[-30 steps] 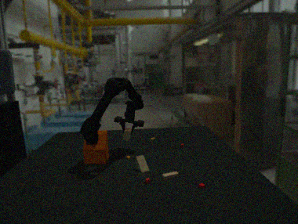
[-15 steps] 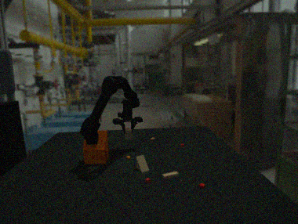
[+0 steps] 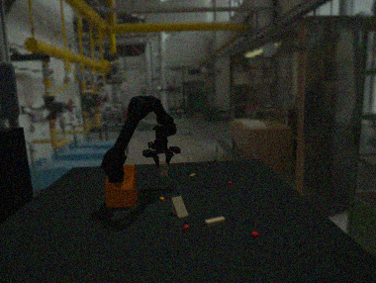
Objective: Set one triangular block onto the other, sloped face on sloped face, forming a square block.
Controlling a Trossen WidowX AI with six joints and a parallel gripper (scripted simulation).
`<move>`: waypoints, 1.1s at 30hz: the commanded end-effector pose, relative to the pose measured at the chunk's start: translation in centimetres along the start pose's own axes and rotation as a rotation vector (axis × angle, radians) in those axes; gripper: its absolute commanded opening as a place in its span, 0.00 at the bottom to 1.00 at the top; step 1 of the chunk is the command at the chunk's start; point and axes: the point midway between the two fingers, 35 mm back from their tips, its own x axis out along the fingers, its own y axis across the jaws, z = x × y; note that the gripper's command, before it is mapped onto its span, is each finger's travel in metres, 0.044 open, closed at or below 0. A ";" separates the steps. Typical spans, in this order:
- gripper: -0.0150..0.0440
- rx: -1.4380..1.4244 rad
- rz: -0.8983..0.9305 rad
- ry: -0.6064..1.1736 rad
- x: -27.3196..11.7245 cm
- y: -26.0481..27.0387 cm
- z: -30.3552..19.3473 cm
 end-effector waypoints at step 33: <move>0.25 -0.014 -0.048 -0.055 -4.2 -3.6 -12.8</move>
